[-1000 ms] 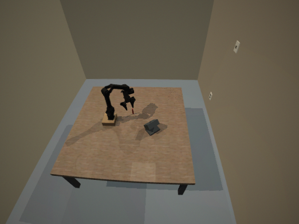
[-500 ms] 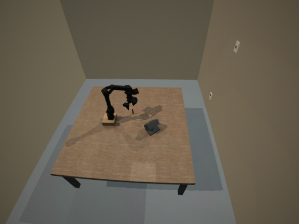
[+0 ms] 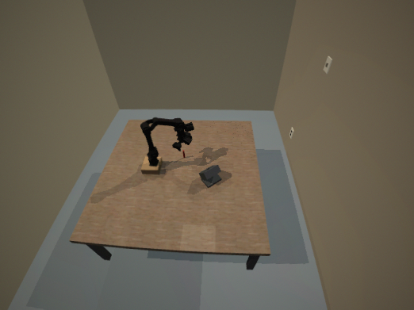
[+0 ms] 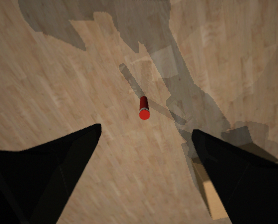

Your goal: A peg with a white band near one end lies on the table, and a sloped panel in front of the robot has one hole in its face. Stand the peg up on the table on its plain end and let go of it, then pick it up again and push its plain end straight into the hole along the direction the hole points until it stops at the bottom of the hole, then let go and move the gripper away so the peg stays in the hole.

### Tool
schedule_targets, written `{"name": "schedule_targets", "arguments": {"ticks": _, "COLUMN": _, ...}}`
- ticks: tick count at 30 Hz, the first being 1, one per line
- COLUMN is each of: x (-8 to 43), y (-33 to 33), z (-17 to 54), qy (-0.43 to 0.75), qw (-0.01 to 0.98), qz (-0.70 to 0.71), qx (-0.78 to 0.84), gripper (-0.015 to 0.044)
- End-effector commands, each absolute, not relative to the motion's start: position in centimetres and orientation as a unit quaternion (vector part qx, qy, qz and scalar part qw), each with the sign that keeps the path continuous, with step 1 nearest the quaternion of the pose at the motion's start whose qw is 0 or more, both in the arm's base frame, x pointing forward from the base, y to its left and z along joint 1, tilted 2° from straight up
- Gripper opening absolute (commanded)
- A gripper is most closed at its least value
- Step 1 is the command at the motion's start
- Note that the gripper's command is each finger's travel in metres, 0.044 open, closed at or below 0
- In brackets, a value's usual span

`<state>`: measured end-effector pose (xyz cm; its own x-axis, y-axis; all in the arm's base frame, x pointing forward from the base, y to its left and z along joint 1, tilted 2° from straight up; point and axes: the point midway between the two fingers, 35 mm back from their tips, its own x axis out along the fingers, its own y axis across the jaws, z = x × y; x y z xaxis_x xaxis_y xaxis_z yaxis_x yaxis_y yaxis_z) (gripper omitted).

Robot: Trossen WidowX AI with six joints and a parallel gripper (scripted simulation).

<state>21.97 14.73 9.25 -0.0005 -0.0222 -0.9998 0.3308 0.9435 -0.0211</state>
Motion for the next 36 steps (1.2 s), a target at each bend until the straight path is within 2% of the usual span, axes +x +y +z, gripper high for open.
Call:
{"name": "schedule_targets", "arguments": {"ticks": 1, "x": 21.99, "y": 14.82, "z": 9.25, "qy": 0.7, "qw": 0.701, "qz": -0.103, "qx": 0.092, "gripper": 0.044}}
{"name": "schedule_targets", "arguments": {"ticks": 36, "x": 21.99, "y": 14.81, "z": 8.7, "qy": 0.678, "qw": 0.674, "qz": 0.202, "qx": -0.212, "gripper": 0.044}}
